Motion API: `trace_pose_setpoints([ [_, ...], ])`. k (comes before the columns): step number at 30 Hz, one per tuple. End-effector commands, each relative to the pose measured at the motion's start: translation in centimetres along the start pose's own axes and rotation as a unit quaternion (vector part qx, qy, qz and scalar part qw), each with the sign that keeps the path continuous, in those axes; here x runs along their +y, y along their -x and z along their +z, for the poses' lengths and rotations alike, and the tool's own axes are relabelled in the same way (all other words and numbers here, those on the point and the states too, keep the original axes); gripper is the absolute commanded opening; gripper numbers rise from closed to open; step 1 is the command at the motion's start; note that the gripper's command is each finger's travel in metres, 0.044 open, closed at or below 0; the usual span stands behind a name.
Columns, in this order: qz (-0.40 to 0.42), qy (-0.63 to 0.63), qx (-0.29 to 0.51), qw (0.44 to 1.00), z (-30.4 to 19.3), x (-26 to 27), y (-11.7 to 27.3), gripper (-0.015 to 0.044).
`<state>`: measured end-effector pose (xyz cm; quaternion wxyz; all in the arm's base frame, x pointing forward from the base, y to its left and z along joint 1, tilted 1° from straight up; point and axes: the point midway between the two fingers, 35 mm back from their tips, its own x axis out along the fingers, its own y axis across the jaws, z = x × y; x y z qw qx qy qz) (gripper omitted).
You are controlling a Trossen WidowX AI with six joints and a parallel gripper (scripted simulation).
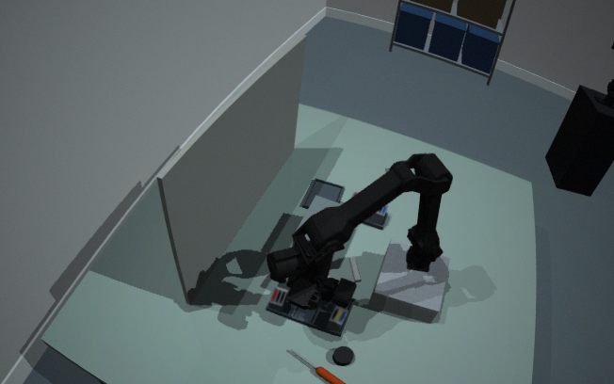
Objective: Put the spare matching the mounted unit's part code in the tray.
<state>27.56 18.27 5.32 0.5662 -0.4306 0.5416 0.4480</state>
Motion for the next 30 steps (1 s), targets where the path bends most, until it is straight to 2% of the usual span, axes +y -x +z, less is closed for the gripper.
trace_pose_setpoints([
  [1,0.000,0.001,0.002,1.000,-0.2,0.1,1.3,0.0000],
  [5,-0.004,0.000,-0.004,1.000,0.1,-0.1,1.5,0.0000],
  [18,-0.001,0.001,0.002,1.000,-0.6,0.1,8.5,0.0000],
  [30,-0.003,0.001,0.004,1.000,-3.8,-3.6,8.7,0.0000],
])
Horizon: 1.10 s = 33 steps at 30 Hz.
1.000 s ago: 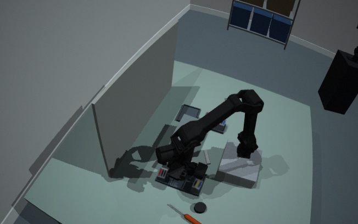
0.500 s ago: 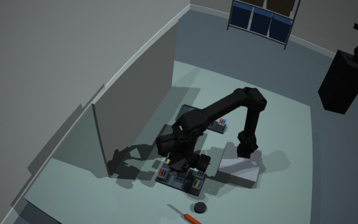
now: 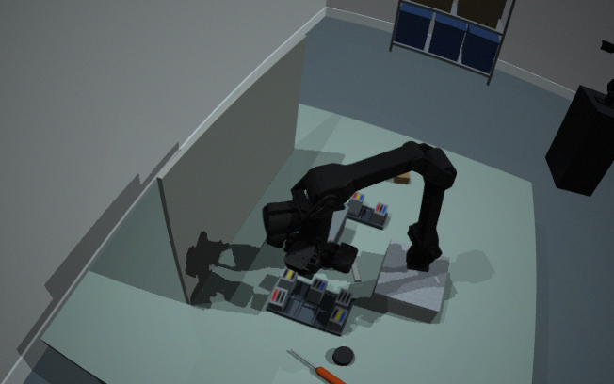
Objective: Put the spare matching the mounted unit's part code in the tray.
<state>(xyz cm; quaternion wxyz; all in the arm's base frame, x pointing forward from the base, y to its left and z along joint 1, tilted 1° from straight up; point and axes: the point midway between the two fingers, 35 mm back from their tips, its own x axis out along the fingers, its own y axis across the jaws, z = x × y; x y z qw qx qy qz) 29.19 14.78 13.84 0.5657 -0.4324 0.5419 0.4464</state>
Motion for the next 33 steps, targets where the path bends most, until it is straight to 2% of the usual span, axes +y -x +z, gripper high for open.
trace_pose_setpoints([
  [1,-0.002,0.001,0.002,1.000,-1.5,-1.7,0.1,0.0000],
  [18,-0.005,0.001,0.007,1.000,-9.8,-7.6,0.3,0.0000],
  [33,-0.006,0.001,0.011,1.000,-18.6,-10.6,0.5,0.0000],
])
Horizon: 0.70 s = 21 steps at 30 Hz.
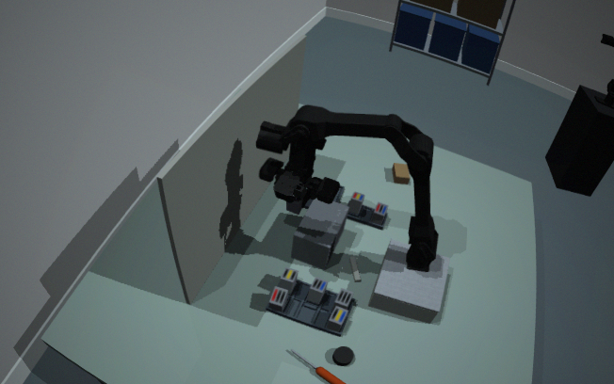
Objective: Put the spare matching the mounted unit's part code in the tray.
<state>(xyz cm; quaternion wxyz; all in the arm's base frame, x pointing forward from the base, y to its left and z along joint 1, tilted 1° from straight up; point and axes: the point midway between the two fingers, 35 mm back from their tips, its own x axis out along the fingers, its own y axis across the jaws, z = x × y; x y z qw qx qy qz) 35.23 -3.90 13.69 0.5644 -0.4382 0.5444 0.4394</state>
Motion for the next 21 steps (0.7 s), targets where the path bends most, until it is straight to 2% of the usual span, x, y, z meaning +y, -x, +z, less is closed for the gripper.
trace_pose_setpoints([
  [1,0.000,0.002,0.003,1.000,-2.4,-0.6,0.0,0.0000],
  [21,0.000,0.001,0.006,1.000,-15.2,-0.5,0.1,0.0000],
])
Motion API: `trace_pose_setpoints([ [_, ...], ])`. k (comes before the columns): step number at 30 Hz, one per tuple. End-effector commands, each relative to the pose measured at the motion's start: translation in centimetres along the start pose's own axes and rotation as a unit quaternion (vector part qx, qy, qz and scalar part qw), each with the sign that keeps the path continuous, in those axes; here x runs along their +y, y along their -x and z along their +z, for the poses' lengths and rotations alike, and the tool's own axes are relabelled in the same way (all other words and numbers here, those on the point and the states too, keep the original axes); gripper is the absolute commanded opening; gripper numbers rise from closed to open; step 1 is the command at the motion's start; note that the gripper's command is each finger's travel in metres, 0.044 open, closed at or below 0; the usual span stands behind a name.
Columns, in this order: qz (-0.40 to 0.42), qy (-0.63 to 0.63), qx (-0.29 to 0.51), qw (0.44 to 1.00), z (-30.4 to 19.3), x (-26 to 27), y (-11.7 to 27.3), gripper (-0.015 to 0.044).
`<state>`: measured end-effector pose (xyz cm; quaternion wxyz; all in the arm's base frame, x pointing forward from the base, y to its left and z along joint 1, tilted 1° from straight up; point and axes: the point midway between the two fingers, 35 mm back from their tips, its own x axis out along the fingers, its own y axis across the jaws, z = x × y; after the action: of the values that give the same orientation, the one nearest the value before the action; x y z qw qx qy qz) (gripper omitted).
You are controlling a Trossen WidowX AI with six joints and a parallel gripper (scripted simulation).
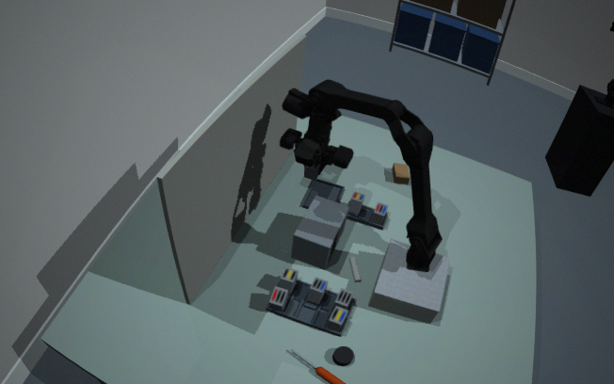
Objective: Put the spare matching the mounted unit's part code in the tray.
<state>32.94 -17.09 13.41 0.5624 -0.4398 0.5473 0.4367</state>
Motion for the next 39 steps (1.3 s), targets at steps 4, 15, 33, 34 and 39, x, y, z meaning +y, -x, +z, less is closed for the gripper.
trace_pose_setpoints([
  [4,0.000,0.002,0.002,1.000,-4.2,0.8,0.0,0.0000],
  [15,0.003,0.003,0.004,1.000,-8.7,2.1,-0.1,0.0000],
  [33,0.002,0.003,0.005,1.000,-8.9,1.8,-1.6,0.0000],
  [34,0.002,0.003,0.005,1.000,-8.9,1.8,-1.7,0.0000],
  [39,0.002,0.003,0.005,1.000,-9.0,1.7,-2.2,0.0000],
])
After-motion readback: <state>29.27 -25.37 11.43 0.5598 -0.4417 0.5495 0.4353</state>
